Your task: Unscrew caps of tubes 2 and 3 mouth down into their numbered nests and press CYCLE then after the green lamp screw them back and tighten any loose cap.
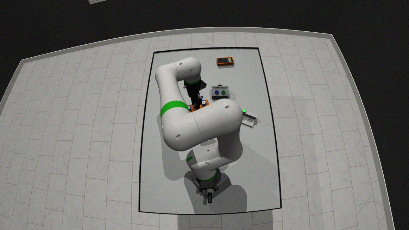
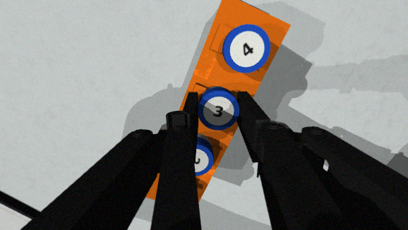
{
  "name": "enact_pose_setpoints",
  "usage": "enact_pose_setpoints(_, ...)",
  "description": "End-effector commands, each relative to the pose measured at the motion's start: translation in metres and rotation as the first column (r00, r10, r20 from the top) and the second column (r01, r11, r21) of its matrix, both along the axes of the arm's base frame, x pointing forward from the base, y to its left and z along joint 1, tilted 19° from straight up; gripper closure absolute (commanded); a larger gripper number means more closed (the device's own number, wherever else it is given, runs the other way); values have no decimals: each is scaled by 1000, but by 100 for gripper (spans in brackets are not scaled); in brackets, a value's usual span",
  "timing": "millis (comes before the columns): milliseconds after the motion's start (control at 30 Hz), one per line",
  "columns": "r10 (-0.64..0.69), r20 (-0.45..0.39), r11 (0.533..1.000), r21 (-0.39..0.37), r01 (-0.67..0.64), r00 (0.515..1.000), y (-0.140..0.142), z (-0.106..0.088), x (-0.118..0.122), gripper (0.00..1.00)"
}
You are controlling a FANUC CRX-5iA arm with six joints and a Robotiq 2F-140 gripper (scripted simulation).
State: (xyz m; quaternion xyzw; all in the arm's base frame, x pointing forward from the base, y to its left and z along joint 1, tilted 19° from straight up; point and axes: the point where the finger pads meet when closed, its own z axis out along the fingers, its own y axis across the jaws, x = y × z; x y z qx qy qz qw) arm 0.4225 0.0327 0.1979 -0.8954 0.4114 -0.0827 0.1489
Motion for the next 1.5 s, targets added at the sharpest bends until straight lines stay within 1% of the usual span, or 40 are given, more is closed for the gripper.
enact_pose_setpoints(0,-128,-25,991,29,129,991,0,1,0,70)
enact_pose_setpoints(100,-265,-62,961,64,268,962,0,1,0,70)
enact_pose_setpoints(200,-394,-102,910,93,403,913,0,1,0,70)
enact_pose_setpoints(333,-551,-162,813,121,570,819,0,1,0,70)
enact_pose_setpoints(400,-620,-193,752,131,646,760,0,1,0,70)
enact_pose_setpoints(500,-712,-241,647,139,749,660,0,1,0,70)
enact_pose_setpoints(567,-712,-241,647,139,749,660,0,1,0,70)
enact_pose_setpoints(600,-737,-256,612,141,779,625,0,1,0,70)
enact_pose_setpoints(767,-737,-256,612,141,779,625,0,1,0,70)
enact_pose_setpoints(800,-737,-256,612,141,779,625,0,0,1,59)
enact_pose_setpoints(1200,-737,-257,612,141,779,625,0,0,1,59)
enact_pose_setpoints(1333,-644,-205,727,134,673,737,0,0,0,59)
enact_pose_setpoints(1467,-534,-155,825,118,552,831,0,0,0,59)
